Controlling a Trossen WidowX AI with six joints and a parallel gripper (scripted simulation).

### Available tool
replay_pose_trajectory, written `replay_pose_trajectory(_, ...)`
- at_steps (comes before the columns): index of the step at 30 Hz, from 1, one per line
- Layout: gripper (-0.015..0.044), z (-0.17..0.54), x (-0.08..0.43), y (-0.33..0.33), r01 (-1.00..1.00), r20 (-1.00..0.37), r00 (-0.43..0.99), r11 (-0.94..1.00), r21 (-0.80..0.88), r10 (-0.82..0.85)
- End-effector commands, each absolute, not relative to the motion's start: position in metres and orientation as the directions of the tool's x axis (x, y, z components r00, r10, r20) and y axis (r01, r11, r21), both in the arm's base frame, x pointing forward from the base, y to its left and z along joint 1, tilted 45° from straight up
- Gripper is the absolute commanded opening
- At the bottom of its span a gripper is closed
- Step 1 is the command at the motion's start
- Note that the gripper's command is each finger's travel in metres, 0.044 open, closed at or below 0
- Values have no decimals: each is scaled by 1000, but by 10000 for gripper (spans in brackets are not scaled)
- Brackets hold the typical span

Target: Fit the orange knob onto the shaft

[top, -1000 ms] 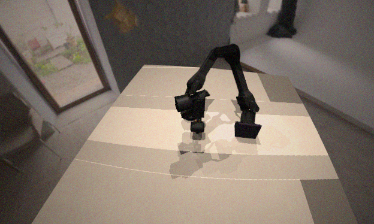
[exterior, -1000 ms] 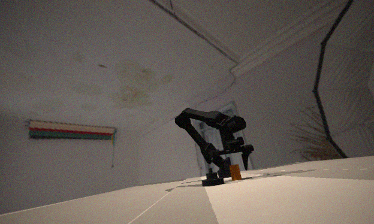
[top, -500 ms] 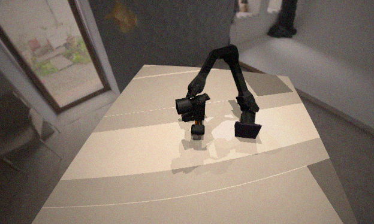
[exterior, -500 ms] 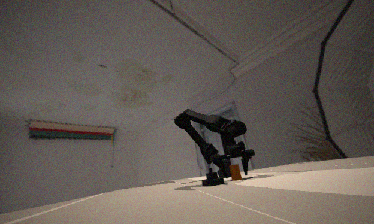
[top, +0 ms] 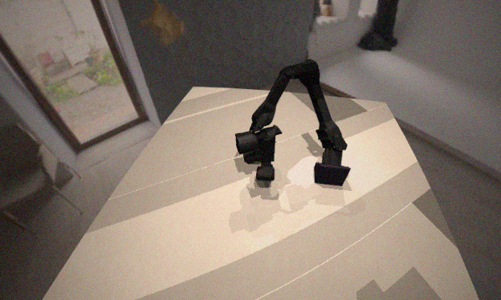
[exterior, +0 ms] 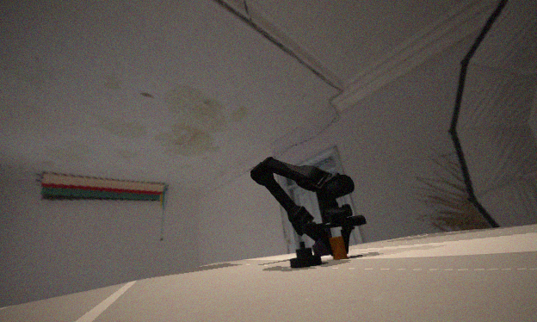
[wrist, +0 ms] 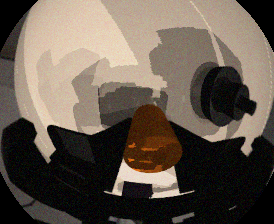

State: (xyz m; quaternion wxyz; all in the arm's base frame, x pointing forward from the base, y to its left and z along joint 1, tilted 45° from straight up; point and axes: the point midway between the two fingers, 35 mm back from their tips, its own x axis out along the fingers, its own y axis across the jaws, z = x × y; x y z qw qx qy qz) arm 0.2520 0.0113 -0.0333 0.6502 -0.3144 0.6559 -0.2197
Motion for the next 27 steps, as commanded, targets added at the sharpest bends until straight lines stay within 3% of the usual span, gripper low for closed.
replay_pose_trajectory(1, 32, -29, 254, 17, -131, -714, 44, 704, -697, -699)
replay_pose_trajectory(3, 0, -22, 256, 25, -132, -716, 45, 706, -696, -697)
replay_pose_trajectory(27, 0, 68, 253, 107, -133, -716, 42, 706, -695, -697)
